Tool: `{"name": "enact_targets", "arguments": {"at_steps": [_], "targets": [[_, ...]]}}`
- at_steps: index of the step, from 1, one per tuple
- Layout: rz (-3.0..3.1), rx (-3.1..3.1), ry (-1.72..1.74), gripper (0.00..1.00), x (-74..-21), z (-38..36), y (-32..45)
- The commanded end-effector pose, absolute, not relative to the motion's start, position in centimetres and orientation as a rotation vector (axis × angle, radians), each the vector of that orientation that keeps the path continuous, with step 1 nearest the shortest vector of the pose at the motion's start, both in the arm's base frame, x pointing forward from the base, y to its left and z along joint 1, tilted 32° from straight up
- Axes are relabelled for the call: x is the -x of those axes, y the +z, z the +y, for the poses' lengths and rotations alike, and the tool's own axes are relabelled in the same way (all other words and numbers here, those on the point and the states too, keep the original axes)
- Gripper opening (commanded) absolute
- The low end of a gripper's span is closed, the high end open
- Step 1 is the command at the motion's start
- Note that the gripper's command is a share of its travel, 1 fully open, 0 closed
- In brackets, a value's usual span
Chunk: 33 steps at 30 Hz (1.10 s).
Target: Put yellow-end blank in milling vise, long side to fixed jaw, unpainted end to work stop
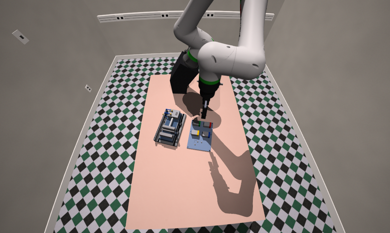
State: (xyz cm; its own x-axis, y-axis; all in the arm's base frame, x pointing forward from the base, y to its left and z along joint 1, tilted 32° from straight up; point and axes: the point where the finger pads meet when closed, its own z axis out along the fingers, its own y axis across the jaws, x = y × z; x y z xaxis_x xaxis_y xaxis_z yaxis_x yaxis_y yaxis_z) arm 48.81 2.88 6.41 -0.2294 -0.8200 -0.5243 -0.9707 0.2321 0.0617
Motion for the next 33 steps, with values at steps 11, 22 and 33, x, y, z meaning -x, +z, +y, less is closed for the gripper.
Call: {"name": "enact_targets", "arguments": {"at_steps": [11,22,33], "targets": [[2.130,1.650,0.537,0.51,-49.5,3.5,4.0],[2.130,1.649,0.537,0.51,-50.1,4.2,1.3],[2.130,1.649,0.537,0.51,-50.9,5.1,-2.2]]}}
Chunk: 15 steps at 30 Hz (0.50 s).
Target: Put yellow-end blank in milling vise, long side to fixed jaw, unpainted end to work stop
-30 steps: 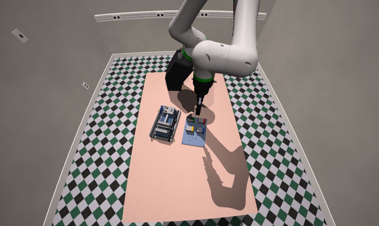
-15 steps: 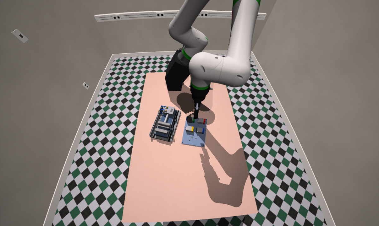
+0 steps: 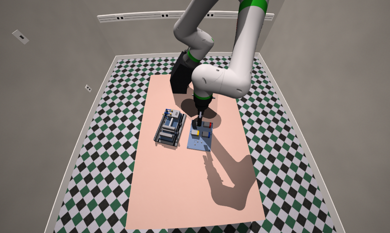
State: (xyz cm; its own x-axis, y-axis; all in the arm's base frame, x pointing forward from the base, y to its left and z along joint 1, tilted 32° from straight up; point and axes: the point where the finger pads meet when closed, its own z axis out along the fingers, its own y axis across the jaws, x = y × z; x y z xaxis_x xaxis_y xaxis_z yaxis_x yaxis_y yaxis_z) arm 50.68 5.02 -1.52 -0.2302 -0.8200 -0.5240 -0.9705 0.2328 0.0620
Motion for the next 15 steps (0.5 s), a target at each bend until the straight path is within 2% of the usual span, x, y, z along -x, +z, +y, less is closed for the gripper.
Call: {"name": "enact_targets", "arguments": {"at_steps": [1,15], "targets": [[2.130,1.649,0.537,0.51,-51.0,5.2,-2.5],[2.130,1.649,0.537,0.51,-52.0,6.4,-6.8]]}}
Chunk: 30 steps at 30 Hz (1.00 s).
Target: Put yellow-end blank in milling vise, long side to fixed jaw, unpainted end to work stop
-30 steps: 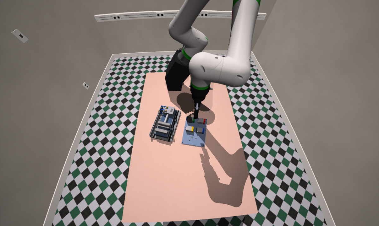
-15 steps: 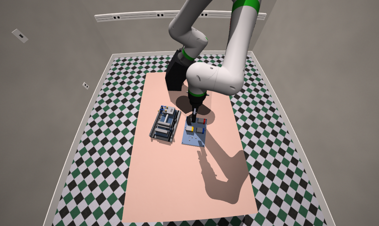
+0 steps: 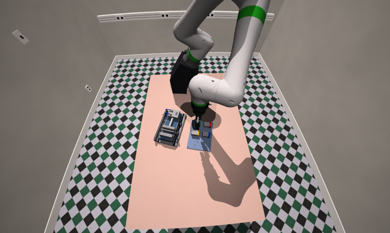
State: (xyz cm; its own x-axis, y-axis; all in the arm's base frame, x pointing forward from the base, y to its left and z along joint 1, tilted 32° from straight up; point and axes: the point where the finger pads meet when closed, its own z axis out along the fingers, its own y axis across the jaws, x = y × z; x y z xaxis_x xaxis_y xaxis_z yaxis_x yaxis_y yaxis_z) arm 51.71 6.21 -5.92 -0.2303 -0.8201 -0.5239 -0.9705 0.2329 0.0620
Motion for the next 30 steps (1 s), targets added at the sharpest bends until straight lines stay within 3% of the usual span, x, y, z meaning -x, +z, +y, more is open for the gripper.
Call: {"name": "enact_targets", "arguments": {"at_steps": [1,30], "targets": [[2.130,1.649,0.537,0.51,-52.1,6.5,-7.1],[2.130,1.649,0.537,0.51,-53.6,8.2,-13.3]]}}
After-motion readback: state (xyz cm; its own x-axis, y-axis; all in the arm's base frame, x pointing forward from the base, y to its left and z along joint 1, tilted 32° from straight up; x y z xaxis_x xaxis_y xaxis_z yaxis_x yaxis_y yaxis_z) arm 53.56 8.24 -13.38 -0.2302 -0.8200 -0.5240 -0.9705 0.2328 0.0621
